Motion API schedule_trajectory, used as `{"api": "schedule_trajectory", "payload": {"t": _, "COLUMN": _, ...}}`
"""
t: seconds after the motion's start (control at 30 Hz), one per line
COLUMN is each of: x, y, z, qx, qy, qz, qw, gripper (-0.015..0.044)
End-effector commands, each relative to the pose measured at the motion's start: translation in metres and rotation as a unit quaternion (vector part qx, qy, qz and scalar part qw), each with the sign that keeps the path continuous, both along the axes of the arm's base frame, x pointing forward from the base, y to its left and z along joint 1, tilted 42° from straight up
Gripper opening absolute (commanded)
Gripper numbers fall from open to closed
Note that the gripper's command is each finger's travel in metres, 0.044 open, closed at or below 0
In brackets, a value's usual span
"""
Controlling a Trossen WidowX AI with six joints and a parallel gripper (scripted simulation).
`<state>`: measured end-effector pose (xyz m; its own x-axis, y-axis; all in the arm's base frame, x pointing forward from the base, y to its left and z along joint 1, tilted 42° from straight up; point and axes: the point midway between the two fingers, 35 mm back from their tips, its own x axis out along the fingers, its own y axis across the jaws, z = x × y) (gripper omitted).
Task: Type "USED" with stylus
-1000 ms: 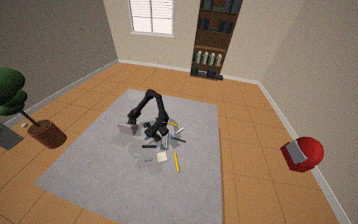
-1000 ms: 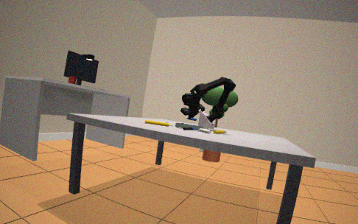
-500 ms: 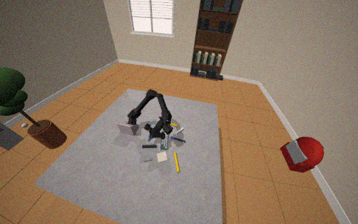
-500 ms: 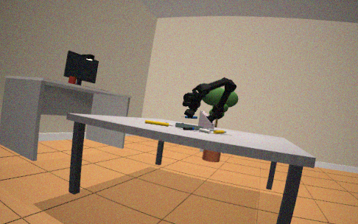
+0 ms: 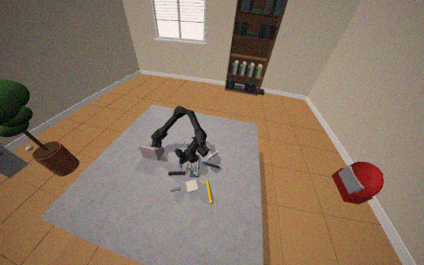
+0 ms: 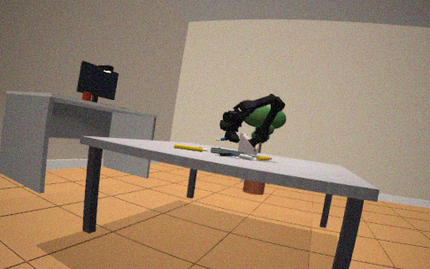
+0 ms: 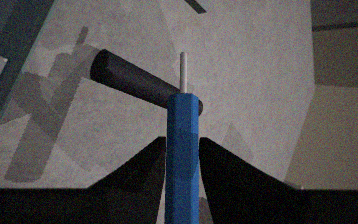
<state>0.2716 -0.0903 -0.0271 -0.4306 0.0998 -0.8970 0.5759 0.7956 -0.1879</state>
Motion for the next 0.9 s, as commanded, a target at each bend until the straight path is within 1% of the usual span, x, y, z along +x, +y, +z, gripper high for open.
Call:
{"api": "schedule_trajectory", "payload": {"t": 0.0, "x": 0.009, "y": -0.001, "z": 0.004, "qx": 0.018, "qy": -0.014, "qz": 0.082, "qw": 0.996, "gripper": 0.0000}}
{"api": "schedule_trajectory", "payload": {"t": 0.2, "x": 0.019, "y": -0.001, "z": 0.008, "qx": 0.043, "qy": -0.028, "qz": 0.195, "qw": 0.979, "gripper": 0.0000}}
{"api": "schedule_trajectory", "payload": {"t": 0.43, "x": 0.031, "y": -0.002, "z": 0.014, "qx": 0.072, "qy": -0.038, "qz": 0.322, "qw": 0.943, "gripper": 0.0000}}
{"api": "schedule_trajectory", "payload": {"t": 0.63, "x": 0.041, "y": -0.001, "z": 0.019, "qx": 0.095, "qy": -0.040, "qz": 0.426, "qw": 0.899, "gripper": 0.0000}}
{"api": "schedule_trajectory", "payload": {"t": 0.87, "x": 0.053, "y": 0.000, "z": 0.026, "qx": 0.121, "qy": -0.036, "qz": 0.539, "qw": 0.833, "gripper": 0.0000}}
